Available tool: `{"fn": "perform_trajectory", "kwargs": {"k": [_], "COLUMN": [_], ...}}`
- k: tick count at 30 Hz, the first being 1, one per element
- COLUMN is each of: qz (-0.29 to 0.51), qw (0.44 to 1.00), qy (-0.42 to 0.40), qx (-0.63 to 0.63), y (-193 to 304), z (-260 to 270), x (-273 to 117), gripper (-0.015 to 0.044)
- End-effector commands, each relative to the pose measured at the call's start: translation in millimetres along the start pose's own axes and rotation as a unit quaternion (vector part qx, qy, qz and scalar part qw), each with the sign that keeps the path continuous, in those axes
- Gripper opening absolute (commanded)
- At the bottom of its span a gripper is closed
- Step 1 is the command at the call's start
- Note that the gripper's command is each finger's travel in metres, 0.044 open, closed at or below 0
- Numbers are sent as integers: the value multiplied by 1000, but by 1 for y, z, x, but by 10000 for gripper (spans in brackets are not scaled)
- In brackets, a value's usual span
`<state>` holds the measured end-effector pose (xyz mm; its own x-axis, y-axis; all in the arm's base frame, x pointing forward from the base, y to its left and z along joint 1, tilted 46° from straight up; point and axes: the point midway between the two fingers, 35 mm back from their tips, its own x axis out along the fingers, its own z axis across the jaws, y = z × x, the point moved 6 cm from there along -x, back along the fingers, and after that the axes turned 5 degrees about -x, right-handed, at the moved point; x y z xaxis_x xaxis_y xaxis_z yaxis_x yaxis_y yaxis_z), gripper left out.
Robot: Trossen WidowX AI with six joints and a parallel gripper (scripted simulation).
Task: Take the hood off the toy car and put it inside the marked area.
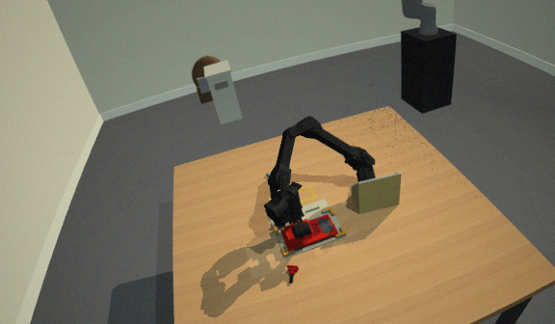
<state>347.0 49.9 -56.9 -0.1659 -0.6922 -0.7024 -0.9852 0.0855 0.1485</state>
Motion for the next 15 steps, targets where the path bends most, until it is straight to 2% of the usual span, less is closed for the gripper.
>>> {"fn": "perform_trajectory", "kwargs": {"k": [1, 15], "qz": [-2, -2], "qw": [1000, 1000], "qy": [-2, -3], "qx": [1, 1], "y": [0, 0], "z": [0, 0], "x": [-5, -15], "gripper": [0, 0]}}
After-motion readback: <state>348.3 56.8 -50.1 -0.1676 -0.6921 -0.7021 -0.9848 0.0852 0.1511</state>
